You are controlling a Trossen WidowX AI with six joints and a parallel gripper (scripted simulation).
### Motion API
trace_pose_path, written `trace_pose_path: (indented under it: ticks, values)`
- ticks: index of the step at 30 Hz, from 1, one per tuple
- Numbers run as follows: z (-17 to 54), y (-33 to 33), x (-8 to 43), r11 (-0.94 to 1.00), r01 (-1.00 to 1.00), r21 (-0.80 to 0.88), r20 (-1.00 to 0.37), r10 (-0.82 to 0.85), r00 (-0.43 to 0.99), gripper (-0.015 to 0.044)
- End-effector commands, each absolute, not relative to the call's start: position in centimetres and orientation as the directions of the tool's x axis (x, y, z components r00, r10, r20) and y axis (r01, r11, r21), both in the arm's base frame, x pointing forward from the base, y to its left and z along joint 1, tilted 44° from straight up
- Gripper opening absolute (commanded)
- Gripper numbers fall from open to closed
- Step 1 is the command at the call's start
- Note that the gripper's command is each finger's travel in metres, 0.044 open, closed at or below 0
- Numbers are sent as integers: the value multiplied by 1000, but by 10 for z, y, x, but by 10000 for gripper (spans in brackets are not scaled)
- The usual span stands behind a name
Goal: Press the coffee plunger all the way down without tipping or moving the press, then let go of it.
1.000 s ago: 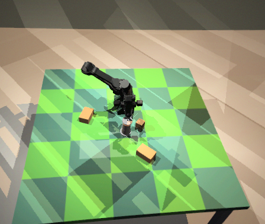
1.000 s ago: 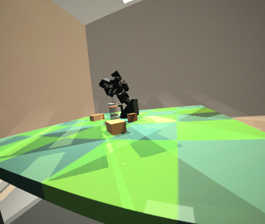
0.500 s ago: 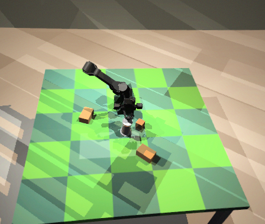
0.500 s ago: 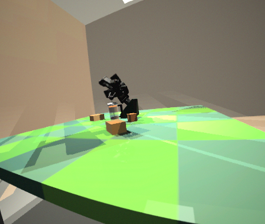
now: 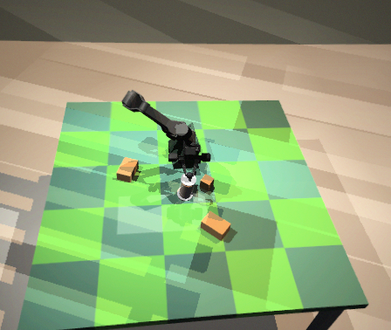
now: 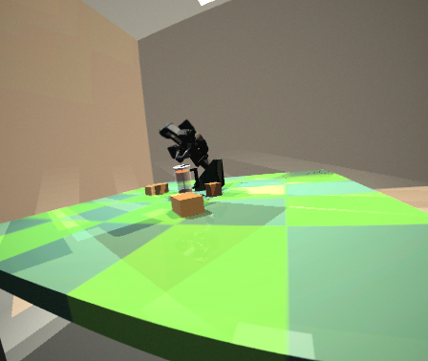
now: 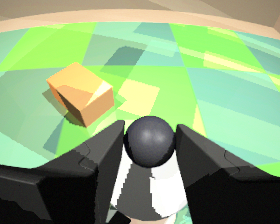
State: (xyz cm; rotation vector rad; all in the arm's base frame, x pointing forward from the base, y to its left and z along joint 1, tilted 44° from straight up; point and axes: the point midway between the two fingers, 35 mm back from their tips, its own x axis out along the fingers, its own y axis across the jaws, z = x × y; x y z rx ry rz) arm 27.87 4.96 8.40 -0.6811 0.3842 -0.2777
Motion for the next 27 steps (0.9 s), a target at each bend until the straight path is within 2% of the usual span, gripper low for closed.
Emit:
trace_pose_path:
  ticks: [1, 24, 27]
  values:
    - [80, 46, 278, 728, 120, -675, -260, -387, 885, 114]
    - [82, 50, 280, 739, 121, -662, -254, -374, 892, 114]
    - [82, 50, 280, 739, 121, -662, -254, -374, 892, 193]
